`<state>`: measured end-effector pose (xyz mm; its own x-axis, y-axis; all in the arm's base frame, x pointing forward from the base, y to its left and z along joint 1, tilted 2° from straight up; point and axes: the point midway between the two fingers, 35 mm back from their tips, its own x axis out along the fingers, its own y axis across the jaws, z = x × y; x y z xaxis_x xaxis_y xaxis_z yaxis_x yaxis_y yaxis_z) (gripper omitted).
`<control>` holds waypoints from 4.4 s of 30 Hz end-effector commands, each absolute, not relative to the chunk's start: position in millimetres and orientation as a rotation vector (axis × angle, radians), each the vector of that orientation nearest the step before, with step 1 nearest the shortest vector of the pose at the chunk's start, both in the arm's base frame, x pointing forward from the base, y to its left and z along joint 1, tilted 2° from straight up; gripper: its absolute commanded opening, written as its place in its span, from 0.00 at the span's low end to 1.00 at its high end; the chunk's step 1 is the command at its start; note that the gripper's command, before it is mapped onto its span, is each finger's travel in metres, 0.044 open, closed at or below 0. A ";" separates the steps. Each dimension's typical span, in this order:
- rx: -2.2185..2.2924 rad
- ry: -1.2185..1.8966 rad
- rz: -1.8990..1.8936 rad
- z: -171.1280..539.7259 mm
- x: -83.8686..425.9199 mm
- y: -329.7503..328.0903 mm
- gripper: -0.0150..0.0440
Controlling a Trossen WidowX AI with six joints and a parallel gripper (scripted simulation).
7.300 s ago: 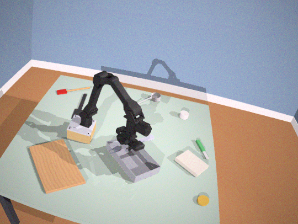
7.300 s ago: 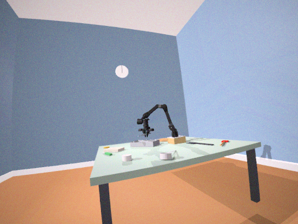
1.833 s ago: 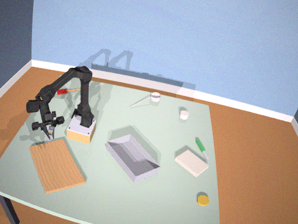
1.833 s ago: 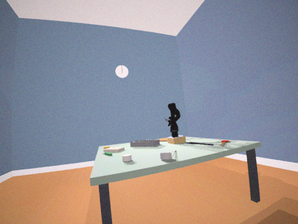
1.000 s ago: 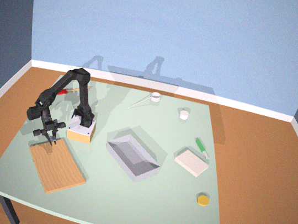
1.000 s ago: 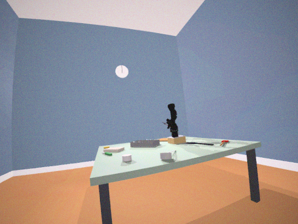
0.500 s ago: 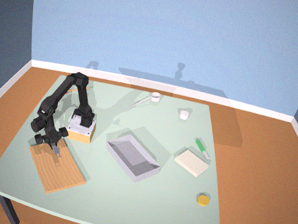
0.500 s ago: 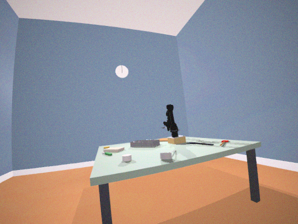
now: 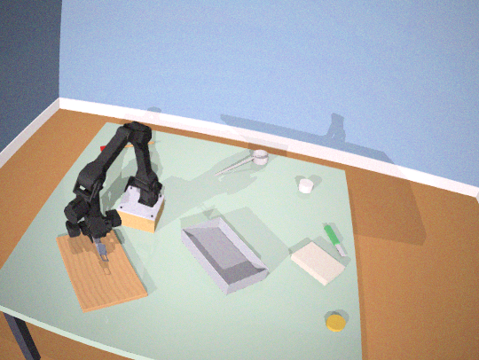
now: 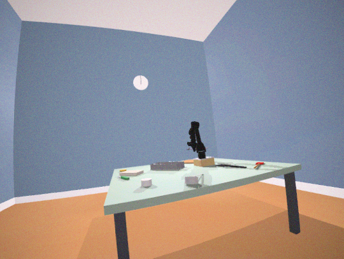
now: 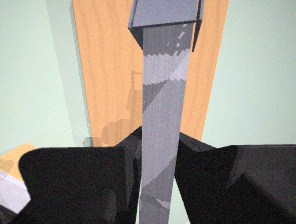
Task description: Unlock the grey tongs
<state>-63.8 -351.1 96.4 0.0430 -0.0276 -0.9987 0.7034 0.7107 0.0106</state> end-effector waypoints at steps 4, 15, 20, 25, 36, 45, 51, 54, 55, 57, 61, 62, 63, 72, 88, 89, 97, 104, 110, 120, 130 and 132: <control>0.596 1.435 -0.623 93.3 -64.7 -353.8 0.00; 0.596 1.435 -0.623 75.2 -64.4 -356.0 0.00; 0.596 1.435 -0.623 67.0 -64.1 -356.7 0.00; 0.596 1.435 -0.623 58.8 -63.9 -357.1 0.00; 0.596 1.435 -0.622 41.0 -63.1 -357.2 0.00; 0.596 1.435 -0.622 26.5 -62.3 -356.5 0.00; 0.596 1.435 -0.622 17.0 -61.7 -355.7 0.00; 0.596 1.435 -0.622 14.7 -61.6 -355.4 0.00; 0.596 1.435 -0.622 14.7 -61.6 -355.4 0.00; 0.595 1.432 -0.617 15.8 -61.1 -355.4 0.04; 0.595 1.432 -0.617 15.8 -61.1 -355.4 0.22; 0.595 1.432 -0.617 15.8 -61.1 -355.4 0.27; 0.595 1.432 -0.617 15.8 -61.1 -355.4 0.31; 0.595 1.432 -0.617 15.8 -61.1 -355.4 0.71; 0.599 1.431 -0.616 57.6 -10.1 -318.6 1.00; 0.599 1.431 -0.616 65.4 -0.3 -308.7 1.00; 0.605 1.429 -0.613 98.7 42.1 -246.8 1.00; 0.594 1.427 -0.610 128.7 40.8 -247.7 1.00; 0.586 1.425 -0.609 150.0 39.5 -246.1 1.00; 0.586 1.425 -0.609 150.0 39.5 -246.1 1.00; 0.586 1.425 -0.609 150.0 39.5 -246.1 1.00; 0.586 1.425 -0.609 150.0 39.5 -246.1 1.00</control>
<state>39.6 -245.9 148.8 0.0497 -0.0329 -0.9982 0.6993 0.7148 0.0113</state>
